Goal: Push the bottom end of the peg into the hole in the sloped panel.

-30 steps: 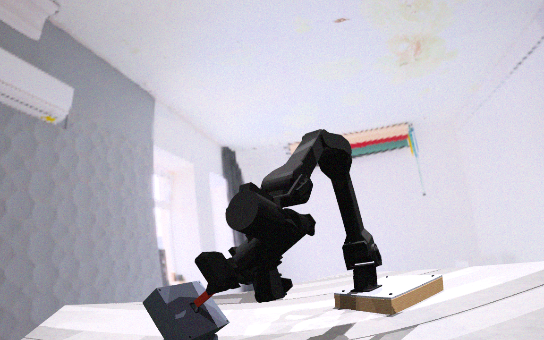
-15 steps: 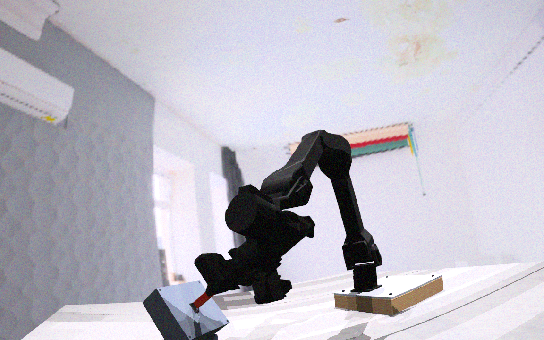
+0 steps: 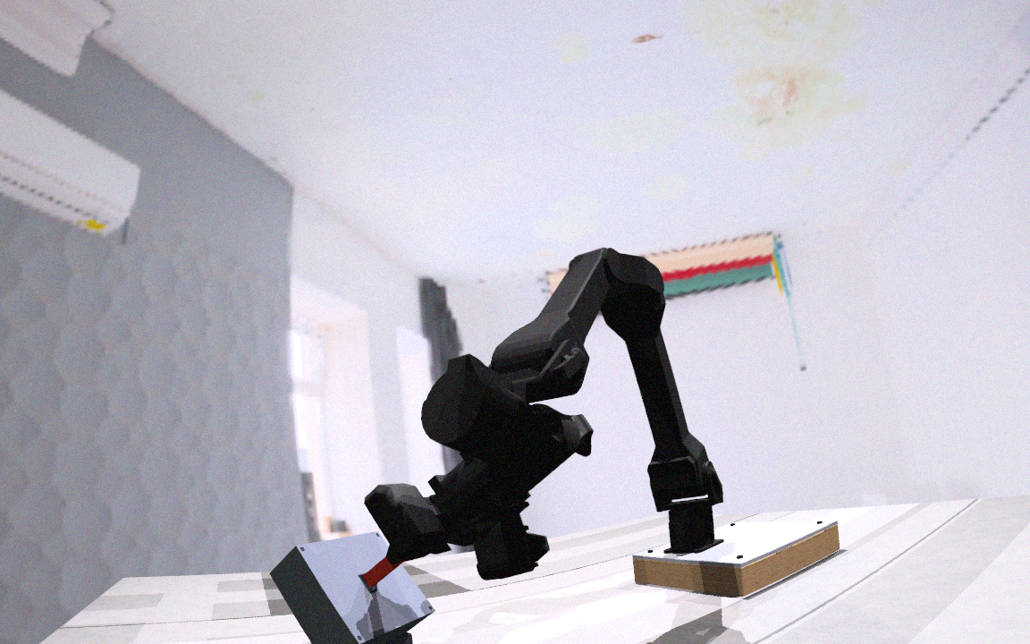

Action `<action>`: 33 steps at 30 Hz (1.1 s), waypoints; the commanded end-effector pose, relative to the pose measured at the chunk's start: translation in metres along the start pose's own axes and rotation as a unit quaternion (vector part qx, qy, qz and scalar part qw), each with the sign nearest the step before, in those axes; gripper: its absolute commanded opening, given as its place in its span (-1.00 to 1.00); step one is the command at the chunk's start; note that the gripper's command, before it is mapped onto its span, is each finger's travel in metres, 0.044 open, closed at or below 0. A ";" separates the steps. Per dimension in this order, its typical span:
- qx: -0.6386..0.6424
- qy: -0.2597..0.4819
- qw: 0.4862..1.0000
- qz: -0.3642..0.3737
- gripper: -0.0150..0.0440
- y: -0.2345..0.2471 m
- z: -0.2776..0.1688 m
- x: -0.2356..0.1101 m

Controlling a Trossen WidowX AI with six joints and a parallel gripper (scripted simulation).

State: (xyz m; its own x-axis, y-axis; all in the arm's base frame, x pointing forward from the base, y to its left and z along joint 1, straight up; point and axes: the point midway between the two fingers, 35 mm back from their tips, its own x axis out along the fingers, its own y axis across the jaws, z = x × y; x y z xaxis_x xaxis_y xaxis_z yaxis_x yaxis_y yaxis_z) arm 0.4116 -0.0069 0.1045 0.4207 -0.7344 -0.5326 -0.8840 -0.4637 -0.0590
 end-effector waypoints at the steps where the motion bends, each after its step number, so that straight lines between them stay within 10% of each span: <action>1: -0.005 -0.001 1.000 0.000 -0.49 0.000 0.002 0.002; 33: -0.005 -0.001 1.000 0.000 -0.49 0.000 0.001 0.019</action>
State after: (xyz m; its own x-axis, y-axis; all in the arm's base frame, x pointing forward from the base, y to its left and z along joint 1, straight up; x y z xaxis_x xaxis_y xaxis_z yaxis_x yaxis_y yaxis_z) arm 0.4187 -0.0193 0.0960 0.4216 -0.7335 -0.5331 -0.8833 -0.4651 -0.0587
